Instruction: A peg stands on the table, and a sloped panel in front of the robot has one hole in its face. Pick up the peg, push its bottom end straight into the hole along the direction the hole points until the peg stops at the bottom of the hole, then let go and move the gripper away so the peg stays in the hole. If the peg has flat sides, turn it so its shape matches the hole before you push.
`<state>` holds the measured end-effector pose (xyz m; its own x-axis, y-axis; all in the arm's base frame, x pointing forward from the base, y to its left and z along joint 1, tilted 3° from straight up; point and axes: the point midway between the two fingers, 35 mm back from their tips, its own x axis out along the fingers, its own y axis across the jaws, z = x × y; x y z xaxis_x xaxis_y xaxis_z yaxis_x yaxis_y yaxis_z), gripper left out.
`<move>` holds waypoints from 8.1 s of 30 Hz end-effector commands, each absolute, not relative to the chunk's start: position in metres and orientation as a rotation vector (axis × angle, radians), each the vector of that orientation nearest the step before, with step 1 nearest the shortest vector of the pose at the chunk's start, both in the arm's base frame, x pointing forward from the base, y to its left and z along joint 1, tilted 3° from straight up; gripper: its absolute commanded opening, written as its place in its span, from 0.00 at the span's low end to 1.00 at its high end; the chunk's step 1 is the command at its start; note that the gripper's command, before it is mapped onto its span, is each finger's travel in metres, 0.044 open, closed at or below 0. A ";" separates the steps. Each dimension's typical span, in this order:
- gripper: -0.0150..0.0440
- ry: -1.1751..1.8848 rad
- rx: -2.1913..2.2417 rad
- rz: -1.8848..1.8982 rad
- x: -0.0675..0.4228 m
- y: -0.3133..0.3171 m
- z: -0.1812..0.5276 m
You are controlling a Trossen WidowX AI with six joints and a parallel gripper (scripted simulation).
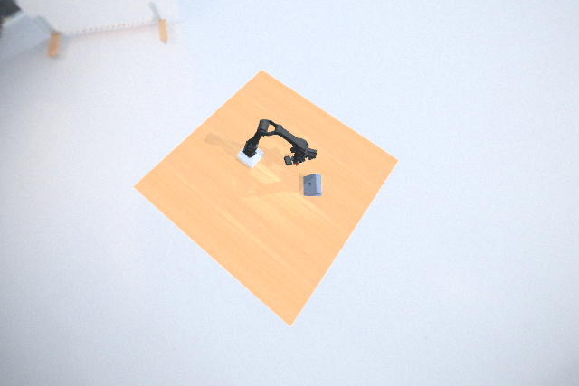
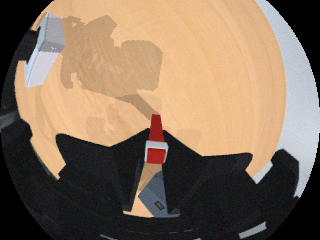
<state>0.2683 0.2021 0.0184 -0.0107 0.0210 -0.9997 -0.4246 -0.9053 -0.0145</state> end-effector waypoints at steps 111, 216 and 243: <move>0.25 0.132 -1.715 1.582 0.337 0.132 0.093; 0.25 -0.075 -1.703 1.217 0.395 0.102 0.058; 0.25 -0.084 -1.707 1.217 0.396 0.104 0.055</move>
<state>0.3962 0.1035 0.0569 0.4930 0.5500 -0.6741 -0.4520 -0.5002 -0.7386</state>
